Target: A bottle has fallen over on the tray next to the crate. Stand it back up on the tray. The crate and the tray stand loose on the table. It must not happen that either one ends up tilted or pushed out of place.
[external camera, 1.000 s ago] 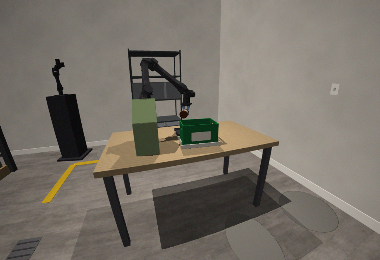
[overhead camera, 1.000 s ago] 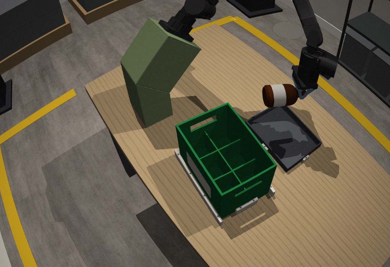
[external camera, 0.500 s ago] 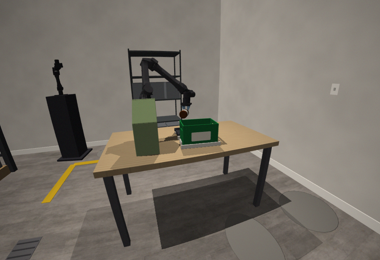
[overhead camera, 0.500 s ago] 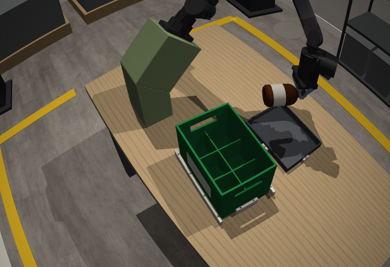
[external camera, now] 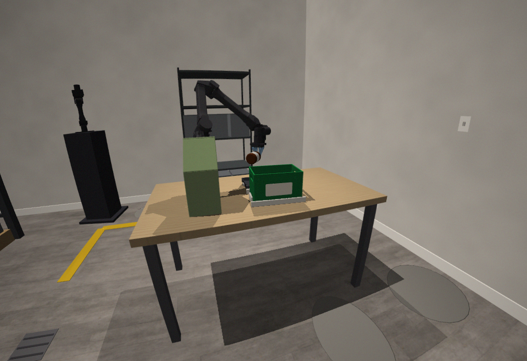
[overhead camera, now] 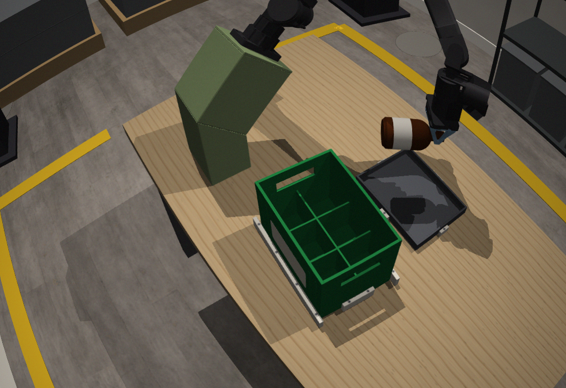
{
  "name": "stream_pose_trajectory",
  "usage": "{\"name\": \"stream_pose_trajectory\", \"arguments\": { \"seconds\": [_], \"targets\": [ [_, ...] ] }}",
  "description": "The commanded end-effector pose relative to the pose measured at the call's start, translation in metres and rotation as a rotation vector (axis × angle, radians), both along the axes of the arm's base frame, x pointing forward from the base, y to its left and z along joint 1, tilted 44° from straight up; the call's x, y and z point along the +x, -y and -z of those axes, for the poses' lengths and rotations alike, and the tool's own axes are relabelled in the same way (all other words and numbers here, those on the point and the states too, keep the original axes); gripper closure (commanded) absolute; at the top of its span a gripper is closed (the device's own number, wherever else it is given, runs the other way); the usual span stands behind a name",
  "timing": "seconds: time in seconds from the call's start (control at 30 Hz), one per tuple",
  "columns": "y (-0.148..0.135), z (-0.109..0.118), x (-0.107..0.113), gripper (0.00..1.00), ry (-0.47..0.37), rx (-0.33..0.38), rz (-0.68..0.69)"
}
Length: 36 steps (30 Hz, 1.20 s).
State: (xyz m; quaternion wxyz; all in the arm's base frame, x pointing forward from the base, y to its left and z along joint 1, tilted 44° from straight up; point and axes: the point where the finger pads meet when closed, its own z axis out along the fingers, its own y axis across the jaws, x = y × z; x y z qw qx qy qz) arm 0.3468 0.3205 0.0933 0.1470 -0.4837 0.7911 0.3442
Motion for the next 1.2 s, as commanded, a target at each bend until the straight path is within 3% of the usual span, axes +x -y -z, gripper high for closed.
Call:
{"name": "stream_pose_trajectory", "arguments": {
  "seconds": [0.0,1.17],
  "targets": [
    [0.0051,-0.0273,0.025,1.0,0.007,0.021,0.083],
    [0.0051,-0.0273,0.025,1.0,-0.011,0.019,0.102]
  ]
}}
